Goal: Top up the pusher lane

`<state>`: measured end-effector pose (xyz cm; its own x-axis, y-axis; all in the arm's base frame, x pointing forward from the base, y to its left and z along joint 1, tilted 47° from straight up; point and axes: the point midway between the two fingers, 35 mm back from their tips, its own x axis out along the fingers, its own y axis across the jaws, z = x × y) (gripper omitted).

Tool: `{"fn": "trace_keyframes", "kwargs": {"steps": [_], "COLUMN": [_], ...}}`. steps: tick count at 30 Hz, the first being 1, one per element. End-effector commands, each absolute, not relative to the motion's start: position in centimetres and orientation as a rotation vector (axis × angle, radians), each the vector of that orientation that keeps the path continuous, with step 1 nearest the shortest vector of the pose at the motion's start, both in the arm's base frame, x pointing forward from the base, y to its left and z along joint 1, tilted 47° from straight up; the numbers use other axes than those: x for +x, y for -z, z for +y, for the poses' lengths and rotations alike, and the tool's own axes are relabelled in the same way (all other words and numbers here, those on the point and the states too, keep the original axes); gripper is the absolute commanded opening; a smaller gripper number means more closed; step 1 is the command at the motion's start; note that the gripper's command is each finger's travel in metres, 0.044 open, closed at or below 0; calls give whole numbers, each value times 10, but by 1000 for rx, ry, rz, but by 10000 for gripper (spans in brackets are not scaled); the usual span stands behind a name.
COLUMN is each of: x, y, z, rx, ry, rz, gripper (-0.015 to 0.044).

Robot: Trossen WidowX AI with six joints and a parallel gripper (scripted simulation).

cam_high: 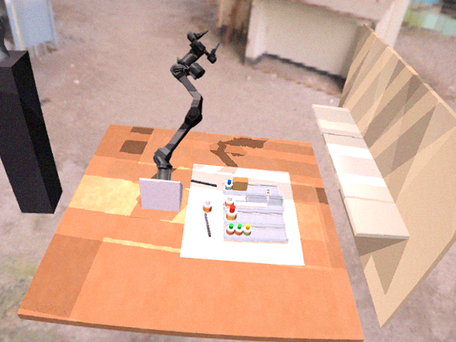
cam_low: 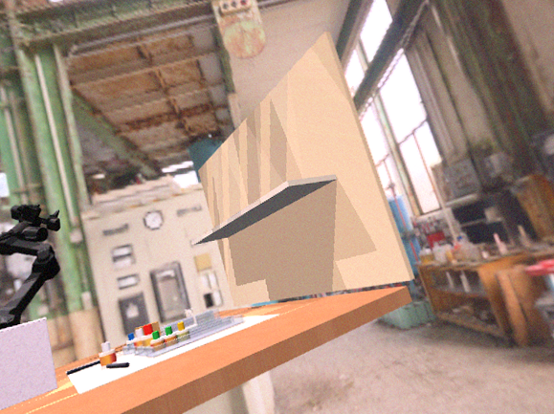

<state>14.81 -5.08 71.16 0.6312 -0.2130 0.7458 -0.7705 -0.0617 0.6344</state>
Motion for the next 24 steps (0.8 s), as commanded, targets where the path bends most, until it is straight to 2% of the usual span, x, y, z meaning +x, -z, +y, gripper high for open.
{"fn": "trace_keyframes", "kwargs": {"steps": [1,5,12,24], "x": [147,124,46,-55], "y": [-712,-720,-740,-741], "z": [-51,-53,-39,61], "rx": [1604,1549,1315,766], "ry": [-557,-572,-628,-747], "rz": [-837,-928,-1210,-1536], "gripper": [426,440,440,440]}}
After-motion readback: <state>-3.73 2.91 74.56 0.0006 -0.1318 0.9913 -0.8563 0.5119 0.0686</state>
